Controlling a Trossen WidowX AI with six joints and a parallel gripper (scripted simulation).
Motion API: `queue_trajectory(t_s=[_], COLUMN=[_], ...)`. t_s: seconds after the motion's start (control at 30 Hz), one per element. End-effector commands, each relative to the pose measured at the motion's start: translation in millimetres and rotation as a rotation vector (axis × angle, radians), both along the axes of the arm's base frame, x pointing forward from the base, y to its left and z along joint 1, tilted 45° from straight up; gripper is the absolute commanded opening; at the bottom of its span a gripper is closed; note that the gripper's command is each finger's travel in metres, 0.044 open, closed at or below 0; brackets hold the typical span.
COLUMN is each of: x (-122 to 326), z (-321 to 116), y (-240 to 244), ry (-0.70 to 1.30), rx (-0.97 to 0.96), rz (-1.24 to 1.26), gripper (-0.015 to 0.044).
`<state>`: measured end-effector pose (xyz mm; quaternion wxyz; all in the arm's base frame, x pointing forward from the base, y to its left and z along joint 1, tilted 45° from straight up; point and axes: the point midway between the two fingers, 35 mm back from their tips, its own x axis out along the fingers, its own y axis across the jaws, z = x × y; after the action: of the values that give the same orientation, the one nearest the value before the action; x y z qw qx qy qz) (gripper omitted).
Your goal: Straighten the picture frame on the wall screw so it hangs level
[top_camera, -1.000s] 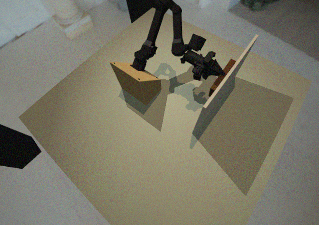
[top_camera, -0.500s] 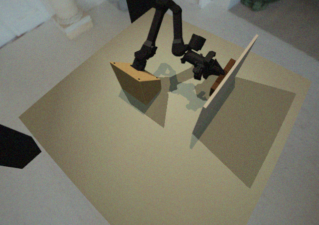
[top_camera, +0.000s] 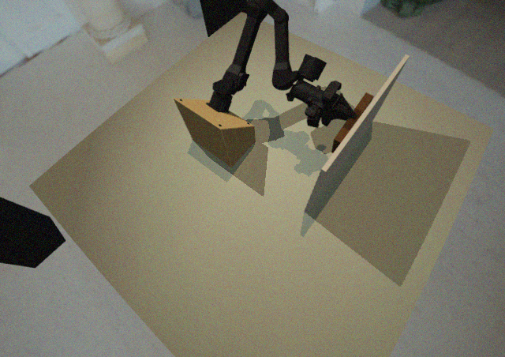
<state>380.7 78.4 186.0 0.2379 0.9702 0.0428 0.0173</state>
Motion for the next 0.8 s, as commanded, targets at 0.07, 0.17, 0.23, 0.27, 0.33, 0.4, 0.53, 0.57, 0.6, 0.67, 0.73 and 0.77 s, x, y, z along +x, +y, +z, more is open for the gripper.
queue_trajectory(t_s=[0.07, 0.17, 0.23, 0.27, 0.33, 0.4, 0.53, 0.57, 0.6, 0.67, 0.73, 0.77], x=[0.2, 0.2, 0.1, 0.1, 0.1, 0.1, 0.1, 0.1, 0.1, 0.1, 0.1, 0.2], z=[-1.9, -1.6, -0.6, -0.3, -0.2, -0.2, -0.6, -0.6, -0.6, -0.6, -0.6, -0.6], y=[2.8, 2.4, 0.8, 0.4, 0.2, 0.2, 0.7, 0.7, 0.7, 0.7, 0.7, 0.7], ry=[0.001, 0.001, -0.001, -0.001, -0.002, -0.002, -0.002, -0.002, -0.002, -0.002, -0.002, -0.003], rx=[-0.005, -0.004, -0.001, 0.0, 0.0, 0.0, -0.005, -0.005, -0.005, -0.005, -0.005, -0.016], rz=[0.002, 0.001, -0.002, -0.003, -0.004, -0.004, -0.005, -0.005, -0.005, -0.005, -0.005, -0.005], gripper=[0.0, 0.0, 0.0, 0.0, 0.0, 0.0, 0.0, 0.0, 0.0, 0.0, 0.0, 0.0])
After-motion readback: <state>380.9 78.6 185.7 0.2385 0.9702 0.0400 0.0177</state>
